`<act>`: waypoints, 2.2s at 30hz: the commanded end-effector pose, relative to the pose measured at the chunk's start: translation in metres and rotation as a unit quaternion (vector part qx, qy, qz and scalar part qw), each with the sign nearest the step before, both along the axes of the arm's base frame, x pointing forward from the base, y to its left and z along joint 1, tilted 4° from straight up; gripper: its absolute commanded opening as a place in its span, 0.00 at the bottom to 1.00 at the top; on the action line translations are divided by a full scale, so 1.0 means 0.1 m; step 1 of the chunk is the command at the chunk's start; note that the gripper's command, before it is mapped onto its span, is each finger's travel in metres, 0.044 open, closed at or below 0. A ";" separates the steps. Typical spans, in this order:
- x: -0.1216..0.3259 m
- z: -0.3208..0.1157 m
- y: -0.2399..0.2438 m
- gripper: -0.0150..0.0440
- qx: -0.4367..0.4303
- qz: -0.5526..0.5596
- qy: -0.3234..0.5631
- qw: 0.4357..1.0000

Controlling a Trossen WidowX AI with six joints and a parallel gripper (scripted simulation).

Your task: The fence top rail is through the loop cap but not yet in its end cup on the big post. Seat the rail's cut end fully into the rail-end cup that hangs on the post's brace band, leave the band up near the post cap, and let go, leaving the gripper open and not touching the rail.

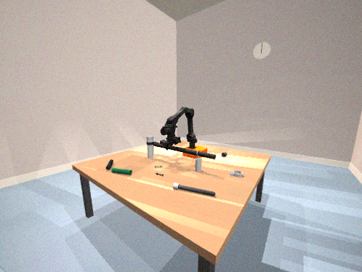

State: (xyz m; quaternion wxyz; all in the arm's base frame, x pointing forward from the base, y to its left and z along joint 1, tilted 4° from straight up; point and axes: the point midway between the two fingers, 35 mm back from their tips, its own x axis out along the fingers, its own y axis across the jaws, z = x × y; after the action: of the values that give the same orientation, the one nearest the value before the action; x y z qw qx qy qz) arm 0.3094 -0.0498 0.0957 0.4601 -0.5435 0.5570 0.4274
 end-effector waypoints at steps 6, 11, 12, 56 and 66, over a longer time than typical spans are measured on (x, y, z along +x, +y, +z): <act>-0.01 0.03 -0.06 0.25 -0.009 0.000 -0.002 1.000; -0.01 0.03 -0.06 0.25 -0.009 0.000 -0.002 1.000; -0.01 0.03 -0.06 0.25 -0.009 0.000 -0.002 1.000; 0.00 0.03 -0.04 0.25 -0.005 0.000 0.000 1.000; 0.00 0.04 -0.07 0.25 -0.006 0.001 0.000 1.000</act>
State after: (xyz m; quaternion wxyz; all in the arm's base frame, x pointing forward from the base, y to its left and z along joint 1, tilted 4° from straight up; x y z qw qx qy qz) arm 0.3094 -0.0500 0.0961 0.4608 -0.5424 0.5558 0.4298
